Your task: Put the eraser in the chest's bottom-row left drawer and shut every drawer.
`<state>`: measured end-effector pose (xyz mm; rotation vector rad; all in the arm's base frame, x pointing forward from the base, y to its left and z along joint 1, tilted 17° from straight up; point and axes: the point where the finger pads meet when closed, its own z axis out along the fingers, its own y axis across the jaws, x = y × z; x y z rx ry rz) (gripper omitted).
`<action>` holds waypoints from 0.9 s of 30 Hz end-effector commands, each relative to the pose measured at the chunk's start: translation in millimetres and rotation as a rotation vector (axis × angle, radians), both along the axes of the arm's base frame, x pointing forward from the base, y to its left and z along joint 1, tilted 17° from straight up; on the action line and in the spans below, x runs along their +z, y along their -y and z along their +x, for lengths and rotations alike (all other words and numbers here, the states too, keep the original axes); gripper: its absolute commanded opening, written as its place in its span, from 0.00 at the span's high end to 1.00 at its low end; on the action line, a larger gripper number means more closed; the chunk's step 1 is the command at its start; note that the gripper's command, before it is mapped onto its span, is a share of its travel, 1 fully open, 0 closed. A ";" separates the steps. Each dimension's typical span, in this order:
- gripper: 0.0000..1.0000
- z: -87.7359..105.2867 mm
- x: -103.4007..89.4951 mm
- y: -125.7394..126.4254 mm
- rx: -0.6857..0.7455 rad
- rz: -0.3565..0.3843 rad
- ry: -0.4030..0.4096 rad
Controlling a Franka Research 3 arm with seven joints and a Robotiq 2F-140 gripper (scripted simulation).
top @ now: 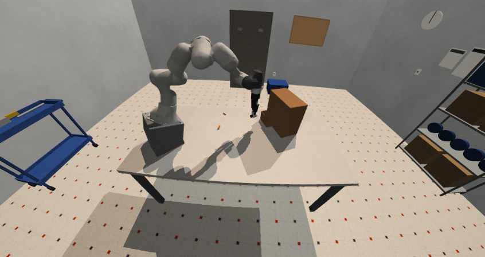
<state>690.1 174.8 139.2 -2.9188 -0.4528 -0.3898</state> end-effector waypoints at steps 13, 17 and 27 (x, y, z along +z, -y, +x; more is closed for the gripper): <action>0.80 -3.2 -1.9 0.9 -0.001 0.020 0.065; 0.80 -4.0 -2.3 0.9 -0.004 0.028 0.088; 0.80 -7.4 -5.6 1.8 -0.026 0.087 0.261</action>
